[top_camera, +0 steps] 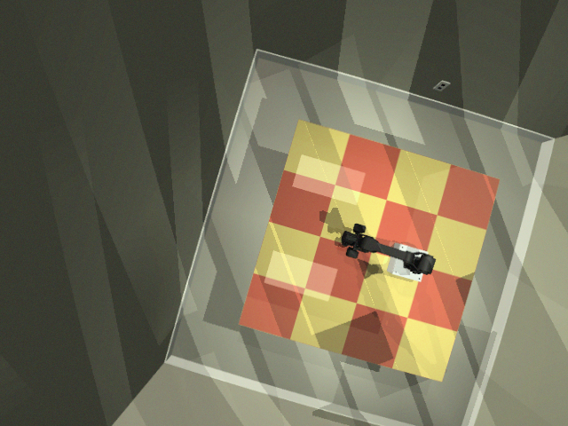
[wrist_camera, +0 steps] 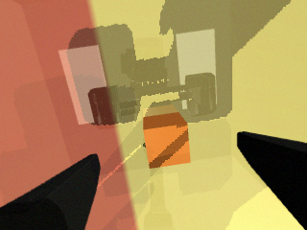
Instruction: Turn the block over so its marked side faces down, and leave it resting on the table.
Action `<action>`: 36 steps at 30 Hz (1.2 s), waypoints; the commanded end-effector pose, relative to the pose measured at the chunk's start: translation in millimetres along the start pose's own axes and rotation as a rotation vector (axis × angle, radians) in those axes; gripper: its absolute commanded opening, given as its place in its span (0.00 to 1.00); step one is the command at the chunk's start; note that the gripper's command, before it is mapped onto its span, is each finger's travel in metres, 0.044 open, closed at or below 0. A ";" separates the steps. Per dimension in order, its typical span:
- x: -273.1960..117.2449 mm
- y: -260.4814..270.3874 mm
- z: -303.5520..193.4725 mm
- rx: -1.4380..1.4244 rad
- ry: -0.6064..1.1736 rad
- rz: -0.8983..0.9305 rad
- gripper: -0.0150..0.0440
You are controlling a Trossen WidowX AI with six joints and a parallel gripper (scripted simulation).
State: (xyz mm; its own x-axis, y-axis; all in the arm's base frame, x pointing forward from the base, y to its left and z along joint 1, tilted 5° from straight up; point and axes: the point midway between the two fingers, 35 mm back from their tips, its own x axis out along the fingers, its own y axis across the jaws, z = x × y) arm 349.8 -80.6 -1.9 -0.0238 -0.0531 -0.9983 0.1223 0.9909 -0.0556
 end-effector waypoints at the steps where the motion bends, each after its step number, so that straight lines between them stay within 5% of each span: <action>1: 8.1 -0.5 -2.6 -0.004 0.008 -0.004 1.00; 14: 26.8 -0.6 -3.3 -0.004 0.008 -0.004 1.00; 26: 26.8 -0.6 -3.3 -0.004 0.008 -0.004 0.47; 36: 26.8 -0.6 -3.3 -0.004 0.008 -0.004 0.35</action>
State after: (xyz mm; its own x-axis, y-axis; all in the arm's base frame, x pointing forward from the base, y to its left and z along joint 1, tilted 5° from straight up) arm 346.2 -81.6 -28.1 -0.0313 -0.0527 -0.9981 0.1219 0.9910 -0.0561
